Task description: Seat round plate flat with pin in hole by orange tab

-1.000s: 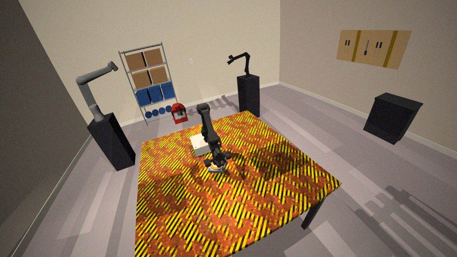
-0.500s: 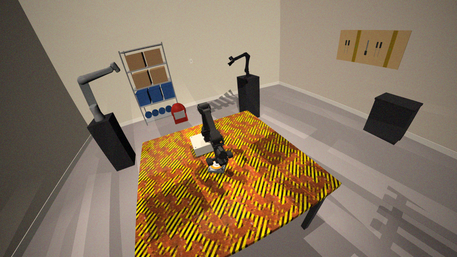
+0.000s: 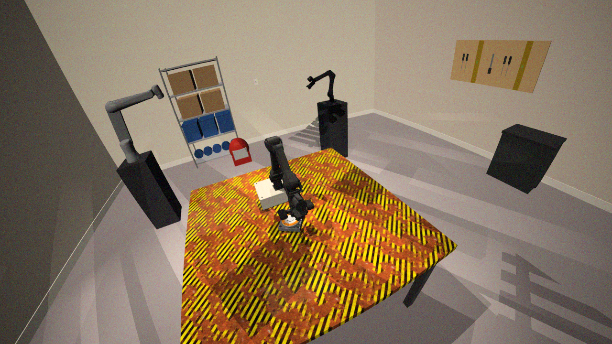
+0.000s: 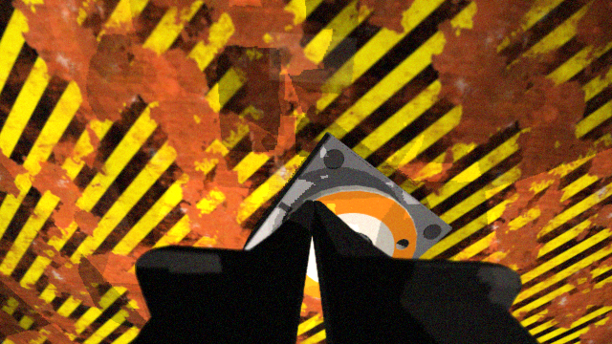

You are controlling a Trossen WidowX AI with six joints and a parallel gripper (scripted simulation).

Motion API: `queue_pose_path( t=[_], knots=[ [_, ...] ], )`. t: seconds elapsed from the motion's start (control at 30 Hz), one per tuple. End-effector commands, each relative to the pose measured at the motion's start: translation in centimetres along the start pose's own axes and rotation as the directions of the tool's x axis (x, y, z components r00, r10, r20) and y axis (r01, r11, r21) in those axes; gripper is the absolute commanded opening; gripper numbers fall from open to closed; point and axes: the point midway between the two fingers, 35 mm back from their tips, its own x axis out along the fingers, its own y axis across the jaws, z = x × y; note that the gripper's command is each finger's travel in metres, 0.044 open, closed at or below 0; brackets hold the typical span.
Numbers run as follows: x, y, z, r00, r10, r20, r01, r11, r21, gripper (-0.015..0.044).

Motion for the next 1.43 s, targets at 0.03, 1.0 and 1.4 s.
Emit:
queue_pose_path(
  t=[0.03, 1.0, 1.4],
  knots=[
    [0.2, 0.5, -0.7, 1.000, 0.004, -0.013, -0.004, 1.000, 0.002, 0.0000],
    [-3.5, 0.7, -1.5, 1.000, 0.000, -0.021, 0.000, 1.000, 0.000, 0.0000],
    [-3.5, 0.7, -1.5, 1.000, 0.000, -0.021, 0.000, 1.000, 0.000, 0.0000]
  ],
)
